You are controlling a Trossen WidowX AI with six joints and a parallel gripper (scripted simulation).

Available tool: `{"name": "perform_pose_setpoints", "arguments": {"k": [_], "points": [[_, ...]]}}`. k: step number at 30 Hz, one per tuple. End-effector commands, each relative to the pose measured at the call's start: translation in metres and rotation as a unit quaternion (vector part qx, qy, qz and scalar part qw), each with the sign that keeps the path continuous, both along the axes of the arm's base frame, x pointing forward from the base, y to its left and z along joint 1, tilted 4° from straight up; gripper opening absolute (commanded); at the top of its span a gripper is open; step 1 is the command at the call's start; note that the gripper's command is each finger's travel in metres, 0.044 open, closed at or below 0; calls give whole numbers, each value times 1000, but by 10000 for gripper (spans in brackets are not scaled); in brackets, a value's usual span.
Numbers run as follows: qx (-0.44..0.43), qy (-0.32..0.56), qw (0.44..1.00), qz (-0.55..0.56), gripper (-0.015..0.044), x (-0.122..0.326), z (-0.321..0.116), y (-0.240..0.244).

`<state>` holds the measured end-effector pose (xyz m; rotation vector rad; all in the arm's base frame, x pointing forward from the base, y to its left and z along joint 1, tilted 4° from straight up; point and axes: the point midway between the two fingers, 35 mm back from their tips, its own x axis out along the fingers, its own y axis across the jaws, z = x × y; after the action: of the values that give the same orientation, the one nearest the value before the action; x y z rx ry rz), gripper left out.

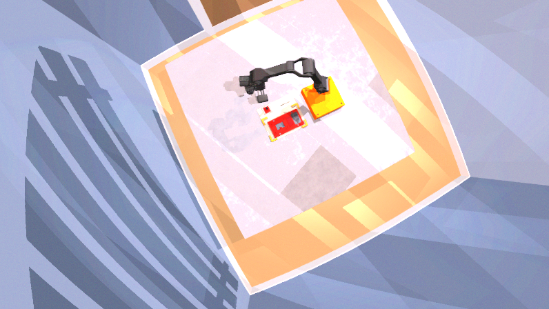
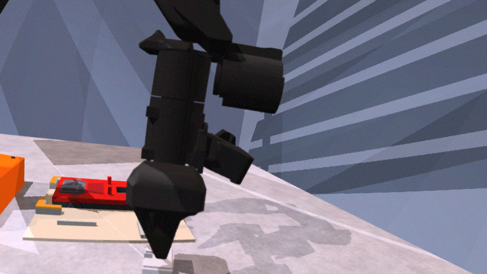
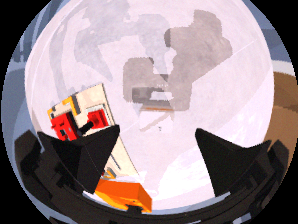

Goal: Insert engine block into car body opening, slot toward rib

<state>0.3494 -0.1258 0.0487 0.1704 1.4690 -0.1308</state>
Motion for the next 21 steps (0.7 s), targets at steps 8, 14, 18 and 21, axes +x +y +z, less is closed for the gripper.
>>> {"name": "perform_pose_setpoints", "arguments": {"k": [8,14,18,21], "points": [[4,4,1000,2,440,-1,-17,1],[4,4,1000,2,440,0,-27,2],[4,4,1000,2,440,1,-34,2],[4,4,1000,2,440,1,-39,2]]}}
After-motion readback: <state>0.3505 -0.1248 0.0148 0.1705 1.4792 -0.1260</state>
